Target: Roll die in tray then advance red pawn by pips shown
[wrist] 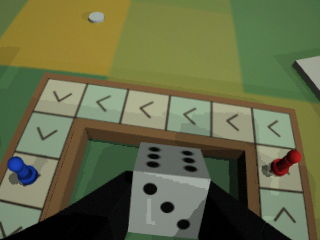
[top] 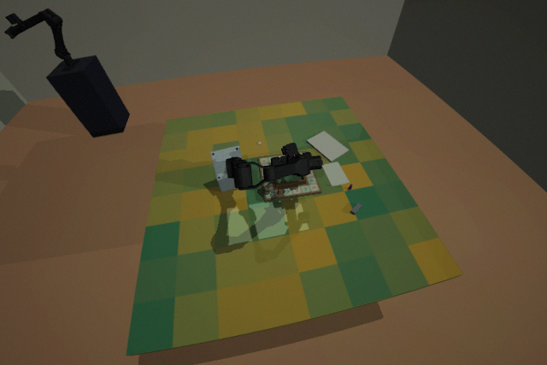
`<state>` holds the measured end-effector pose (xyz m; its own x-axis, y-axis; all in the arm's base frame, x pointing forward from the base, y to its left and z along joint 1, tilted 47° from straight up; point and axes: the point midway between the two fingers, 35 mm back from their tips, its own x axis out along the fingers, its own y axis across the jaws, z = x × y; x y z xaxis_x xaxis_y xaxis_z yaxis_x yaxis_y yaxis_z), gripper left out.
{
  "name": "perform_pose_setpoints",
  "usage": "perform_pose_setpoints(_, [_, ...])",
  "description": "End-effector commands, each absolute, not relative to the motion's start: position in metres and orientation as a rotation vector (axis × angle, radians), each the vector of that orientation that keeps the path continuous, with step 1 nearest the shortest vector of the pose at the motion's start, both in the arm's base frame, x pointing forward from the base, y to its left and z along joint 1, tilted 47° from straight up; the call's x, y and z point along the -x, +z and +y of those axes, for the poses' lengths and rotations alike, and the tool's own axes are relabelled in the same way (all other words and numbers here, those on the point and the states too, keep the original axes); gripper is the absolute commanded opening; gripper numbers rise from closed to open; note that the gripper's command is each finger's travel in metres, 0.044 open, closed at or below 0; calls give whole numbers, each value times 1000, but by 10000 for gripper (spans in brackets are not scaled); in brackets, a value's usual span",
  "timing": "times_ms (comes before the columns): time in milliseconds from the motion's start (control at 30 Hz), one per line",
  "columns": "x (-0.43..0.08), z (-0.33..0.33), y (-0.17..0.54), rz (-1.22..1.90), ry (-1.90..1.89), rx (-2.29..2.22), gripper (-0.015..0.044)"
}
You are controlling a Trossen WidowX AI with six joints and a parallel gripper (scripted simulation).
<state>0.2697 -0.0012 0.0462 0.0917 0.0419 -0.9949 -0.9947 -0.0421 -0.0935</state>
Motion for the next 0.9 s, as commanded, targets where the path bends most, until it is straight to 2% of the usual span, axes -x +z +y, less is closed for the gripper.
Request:
perform_pose_setpoints(0, [-270,-1,46,1091,1191,1254,0])
perform_pose_setpoints(167, [-270,-1,46,1091,1191,1254,0])
perform_pose_setpoints(467, [-269,0,47,1090,1191,1254,236])
perform_pose_setpoints(700, [-266,28,74,1085,1196,1248,420])
perform_pose_setpoints(733, [-266,28,74,1085,1196,1248,440])
perform_pose_setpoints(867, [-263,21,51,1325,1109,1344,440])
